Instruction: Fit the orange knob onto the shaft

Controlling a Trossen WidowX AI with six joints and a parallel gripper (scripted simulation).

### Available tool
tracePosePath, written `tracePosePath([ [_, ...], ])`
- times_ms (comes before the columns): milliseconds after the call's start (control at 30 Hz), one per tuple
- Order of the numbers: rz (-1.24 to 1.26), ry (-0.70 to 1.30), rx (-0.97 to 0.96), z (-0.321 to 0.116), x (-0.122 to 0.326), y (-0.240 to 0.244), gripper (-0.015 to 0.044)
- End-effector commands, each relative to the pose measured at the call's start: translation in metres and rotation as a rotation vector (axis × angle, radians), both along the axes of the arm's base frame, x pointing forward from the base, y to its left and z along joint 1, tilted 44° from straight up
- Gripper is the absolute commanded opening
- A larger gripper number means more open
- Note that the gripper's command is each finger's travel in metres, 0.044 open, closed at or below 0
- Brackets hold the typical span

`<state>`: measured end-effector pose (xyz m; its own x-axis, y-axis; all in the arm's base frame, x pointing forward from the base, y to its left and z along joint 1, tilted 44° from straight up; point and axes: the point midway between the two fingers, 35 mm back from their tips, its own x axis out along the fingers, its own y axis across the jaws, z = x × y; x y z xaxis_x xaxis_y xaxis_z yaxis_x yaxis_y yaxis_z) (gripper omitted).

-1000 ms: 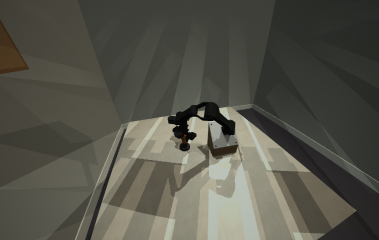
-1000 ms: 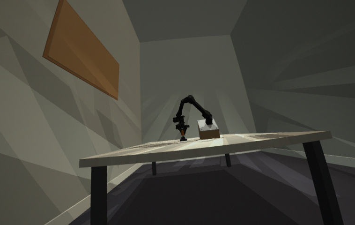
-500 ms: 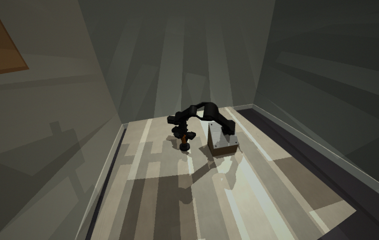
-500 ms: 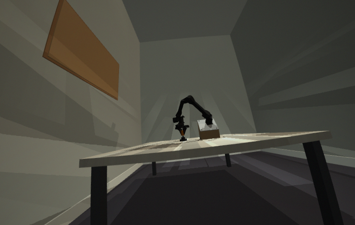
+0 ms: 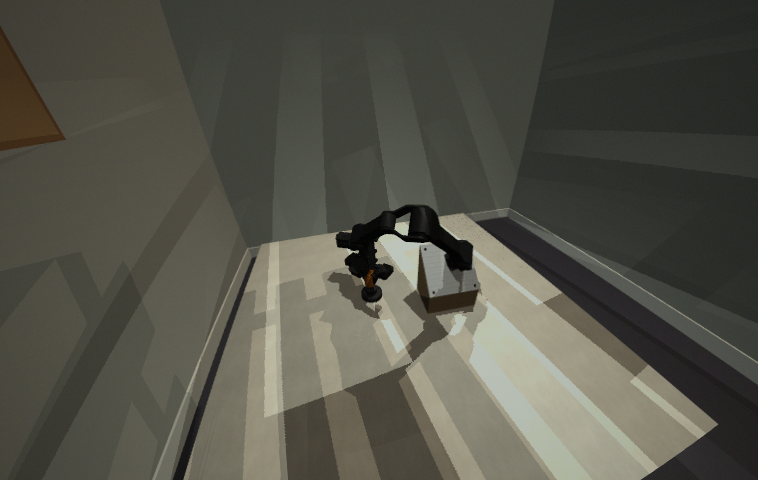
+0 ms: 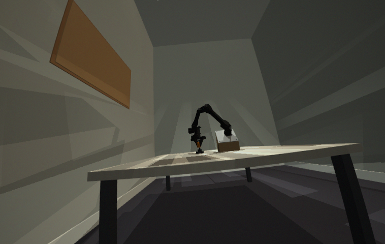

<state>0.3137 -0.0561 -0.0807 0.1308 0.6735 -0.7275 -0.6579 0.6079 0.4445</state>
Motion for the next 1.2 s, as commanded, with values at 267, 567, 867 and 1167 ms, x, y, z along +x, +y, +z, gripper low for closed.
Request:
tracePosePath([
  [267,-0.003,-0.004,-0.001,0.0004,-0.0030,0.0005,0.0000],
  [567,-0.003,-0.004,-0.001,0.0008,-0.0066,-0.0002,0.0000],
  [867,-0.003,-0.004,-0.001,0.0003,-0.0048,-0.0011,0.0000],
  [1167,-0.003,-0.004,-0.001,0.0006,-0.0022,-0.0021,0.0000],
])
